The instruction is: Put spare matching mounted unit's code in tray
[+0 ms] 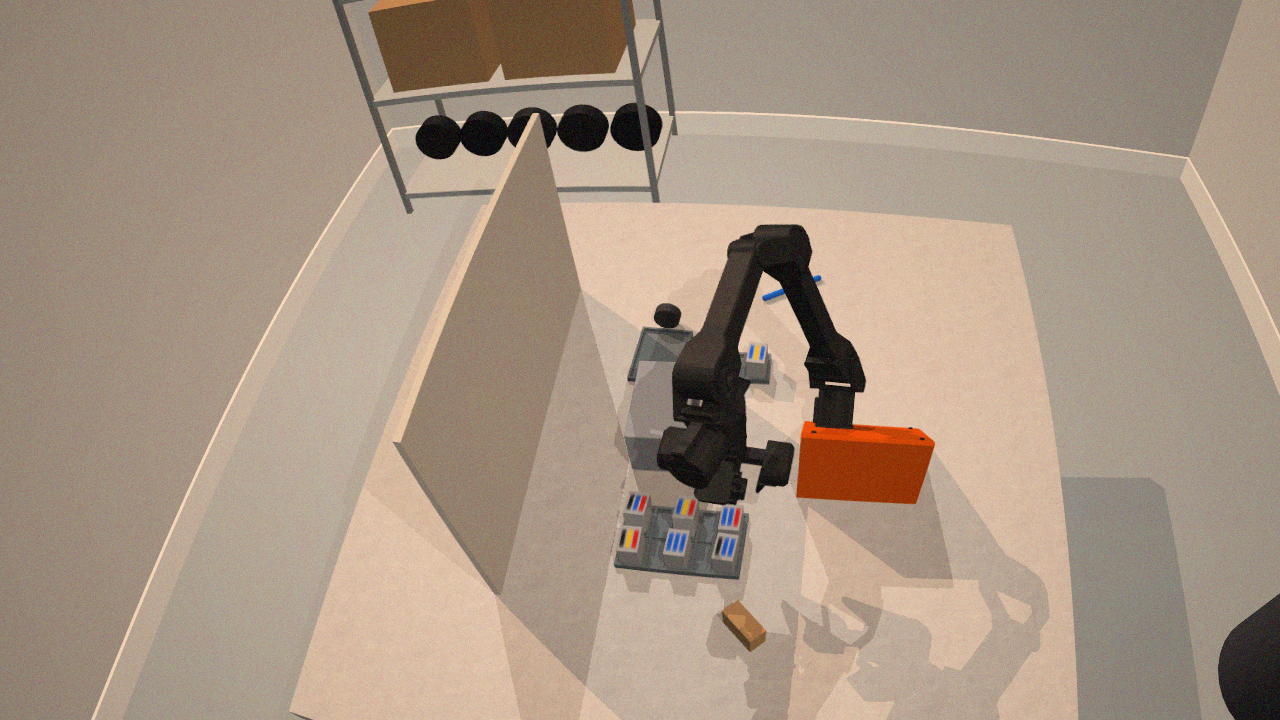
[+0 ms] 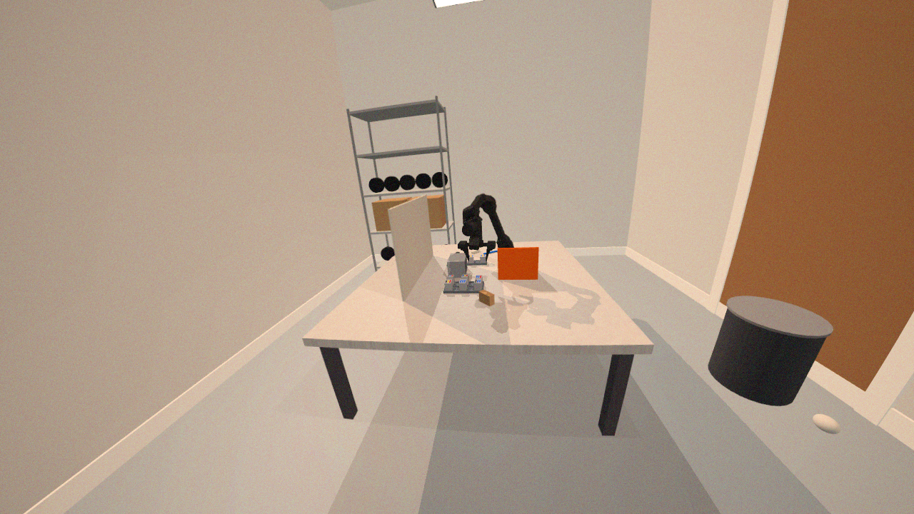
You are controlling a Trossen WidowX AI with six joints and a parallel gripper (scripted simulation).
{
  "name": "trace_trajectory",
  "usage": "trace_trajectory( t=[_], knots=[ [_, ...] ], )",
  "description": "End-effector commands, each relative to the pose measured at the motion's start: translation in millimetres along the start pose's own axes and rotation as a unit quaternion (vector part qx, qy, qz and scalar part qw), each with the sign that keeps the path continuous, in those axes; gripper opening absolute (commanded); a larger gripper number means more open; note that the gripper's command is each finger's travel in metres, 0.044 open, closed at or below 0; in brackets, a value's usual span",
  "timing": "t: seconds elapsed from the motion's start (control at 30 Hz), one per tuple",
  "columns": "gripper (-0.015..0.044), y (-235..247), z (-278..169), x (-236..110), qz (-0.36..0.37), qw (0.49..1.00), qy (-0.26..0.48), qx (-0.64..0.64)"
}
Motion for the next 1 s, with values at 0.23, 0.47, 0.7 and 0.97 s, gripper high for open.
trace_trajectory(
  t=[0.23,0.47,0.7,0.97],
  knots=[
    [0.0309,2.1,2.4,33.9,0.005,1.0,-0.004,-0.029],
    [0.03,0.5,5.3,44.0,0.005,1.0,-0.004,-0.029],
    [0.03,0.1,5.7,48.0,0.005,1.0,-0.004,-0.029],
    [0.03,-1.1,6.6,61.2,0.005,1.0,-0.004,-0.029]
  ],
)
Point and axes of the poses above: the point midway between the two fingers, 35 mm back from their tips, its own x axis out along the fingers, its own y axis across the jaws, z = x × y, the point moved 6 cm from there along -x, back along the fingers, and after that the axes turned 15 degrees about -x, right-handed, at the moved point
